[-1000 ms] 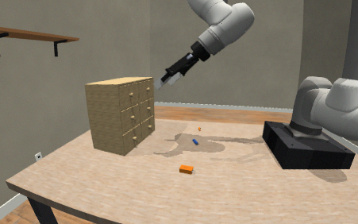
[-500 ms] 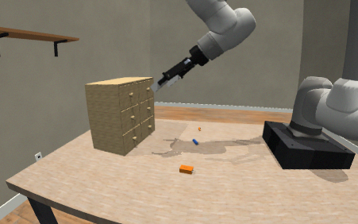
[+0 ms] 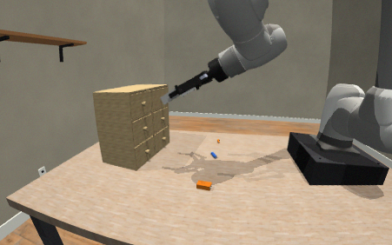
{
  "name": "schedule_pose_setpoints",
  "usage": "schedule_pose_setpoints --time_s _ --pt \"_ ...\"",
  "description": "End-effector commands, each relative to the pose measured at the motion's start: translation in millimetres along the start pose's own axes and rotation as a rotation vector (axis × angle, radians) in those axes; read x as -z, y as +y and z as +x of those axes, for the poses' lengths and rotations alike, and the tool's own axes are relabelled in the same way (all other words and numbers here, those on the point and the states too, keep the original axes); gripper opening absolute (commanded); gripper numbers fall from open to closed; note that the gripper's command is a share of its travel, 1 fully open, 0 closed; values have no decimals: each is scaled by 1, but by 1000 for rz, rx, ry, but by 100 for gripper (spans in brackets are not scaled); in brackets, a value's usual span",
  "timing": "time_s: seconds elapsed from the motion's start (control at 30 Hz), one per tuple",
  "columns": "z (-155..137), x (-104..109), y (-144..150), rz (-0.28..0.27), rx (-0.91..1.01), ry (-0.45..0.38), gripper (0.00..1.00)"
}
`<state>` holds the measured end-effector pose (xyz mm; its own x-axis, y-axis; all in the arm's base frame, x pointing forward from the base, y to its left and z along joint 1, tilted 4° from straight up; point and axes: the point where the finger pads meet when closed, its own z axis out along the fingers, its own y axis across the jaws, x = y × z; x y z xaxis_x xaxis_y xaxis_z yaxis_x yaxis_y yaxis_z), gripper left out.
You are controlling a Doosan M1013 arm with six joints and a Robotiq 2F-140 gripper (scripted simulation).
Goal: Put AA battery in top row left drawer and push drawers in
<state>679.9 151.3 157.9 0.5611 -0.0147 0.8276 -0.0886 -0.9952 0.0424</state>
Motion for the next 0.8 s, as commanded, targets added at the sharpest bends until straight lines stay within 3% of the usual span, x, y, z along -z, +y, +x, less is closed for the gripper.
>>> schedule_pose_setpoints --time_s 0.0,0.43,0.47,0.77 --pt "-3 -4 4 48 -19 158 100" --pt "-4 -7 3 49 -20 182 100" --pt "-4 -7 3 49 -20 182 20" --pt "-4 -7 3 49 -20 182 20"
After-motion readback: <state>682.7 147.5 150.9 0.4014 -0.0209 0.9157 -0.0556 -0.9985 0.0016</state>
